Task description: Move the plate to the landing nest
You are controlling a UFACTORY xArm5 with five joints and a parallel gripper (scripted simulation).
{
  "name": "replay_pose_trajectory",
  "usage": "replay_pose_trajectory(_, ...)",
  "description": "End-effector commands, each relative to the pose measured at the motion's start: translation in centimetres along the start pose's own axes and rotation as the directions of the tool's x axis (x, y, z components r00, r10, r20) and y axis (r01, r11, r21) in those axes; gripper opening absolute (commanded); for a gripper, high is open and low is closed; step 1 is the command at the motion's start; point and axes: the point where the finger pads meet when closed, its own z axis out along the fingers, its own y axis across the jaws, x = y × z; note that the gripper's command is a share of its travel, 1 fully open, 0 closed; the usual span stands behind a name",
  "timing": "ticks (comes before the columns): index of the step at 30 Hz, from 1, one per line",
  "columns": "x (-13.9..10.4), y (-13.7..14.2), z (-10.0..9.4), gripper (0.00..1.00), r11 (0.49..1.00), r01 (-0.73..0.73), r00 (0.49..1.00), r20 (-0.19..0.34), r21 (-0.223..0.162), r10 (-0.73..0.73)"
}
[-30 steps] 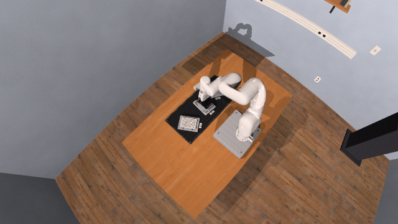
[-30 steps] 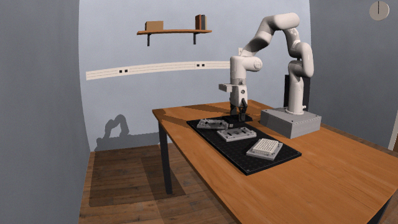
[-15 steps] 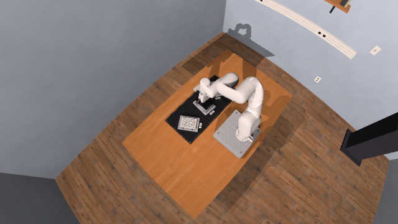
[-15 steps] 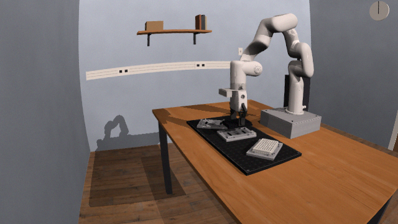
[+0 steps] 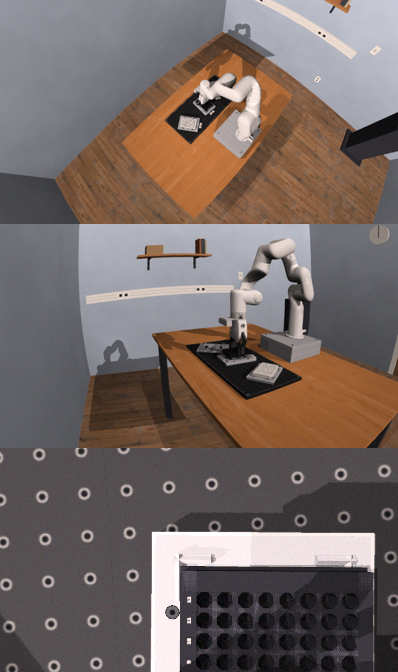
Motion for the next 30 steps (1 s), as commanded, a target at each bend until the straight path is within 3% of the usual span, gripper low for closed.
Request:
replay_pose_trajectory(1, 0.18, -0.01, 0.34, 0.0, 1.0, 0.0, 1.0, -0.005, -0.004, 0.0)
replay_pose_trajectory(30, 0.18, -0.01, 1.09, 0.0, 1.0, 0.0, 1.0, -0.004, -0.004, 0.0)
